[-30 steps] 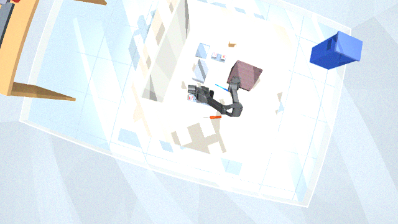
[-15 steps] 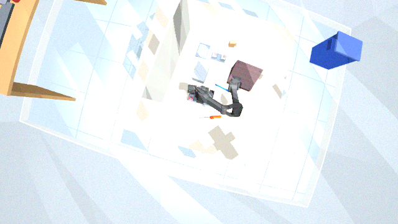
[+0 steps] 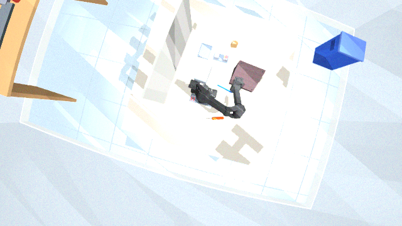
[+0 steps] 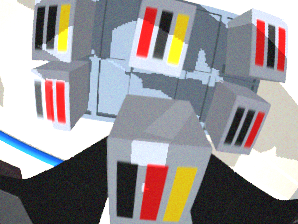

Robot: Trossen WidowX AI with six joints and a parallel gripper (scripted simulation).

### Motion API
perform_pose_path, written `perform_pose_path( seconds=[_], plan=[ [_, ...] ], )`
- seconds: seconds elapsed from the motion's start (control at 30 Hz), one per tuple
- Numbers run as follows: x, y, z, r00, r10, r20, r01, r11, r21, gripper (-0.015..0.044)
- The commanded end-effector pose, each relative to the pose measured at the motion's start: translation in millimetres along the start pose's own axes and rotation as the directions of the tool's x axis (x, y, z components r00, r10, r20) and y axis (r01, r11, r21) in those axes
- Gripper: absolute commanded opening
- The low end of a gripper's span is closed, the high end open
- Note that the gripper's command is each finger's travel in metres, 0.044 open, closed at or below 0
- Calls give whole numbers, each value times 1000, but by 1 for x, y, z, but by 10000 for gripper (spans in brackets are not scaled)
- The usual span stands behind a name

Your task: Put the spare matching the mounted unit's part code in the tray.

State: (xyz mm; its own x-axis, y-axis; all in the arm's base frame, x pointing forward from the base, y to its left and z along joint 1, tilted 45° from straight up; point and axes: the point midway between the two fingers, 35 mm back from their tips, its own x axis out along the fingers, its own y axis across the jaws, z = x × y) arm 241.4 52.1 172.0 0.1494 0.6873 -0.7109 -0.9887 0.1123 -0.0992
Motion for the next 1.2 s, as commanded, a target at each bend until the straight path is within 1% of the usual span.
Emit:
perform_pose_path(
  seconds=[0.0, 0.1, 0.33, 0.47, 1.07, 1.17],
  plan=[
    [-7, 1, 1, 1000, 4, 7, -3, 1000, -2, 0],
    [-7, 1, 1, 1000, -1, 1, 1, 1000, 0, 0],
    [-37, 5, 7, 1000, 4, 6, -4, 1000, -1, 0],
    [-40, 3, 5, 1000, 4, 5, -4, 1000, -1, 0],
    [-54, -54, -63, 1000, -1, -23, 1, 1000, 3, 0],
    [-54, -60, -76, 1000, 4, -30, -3, 999, 32, 0]
  ],
)
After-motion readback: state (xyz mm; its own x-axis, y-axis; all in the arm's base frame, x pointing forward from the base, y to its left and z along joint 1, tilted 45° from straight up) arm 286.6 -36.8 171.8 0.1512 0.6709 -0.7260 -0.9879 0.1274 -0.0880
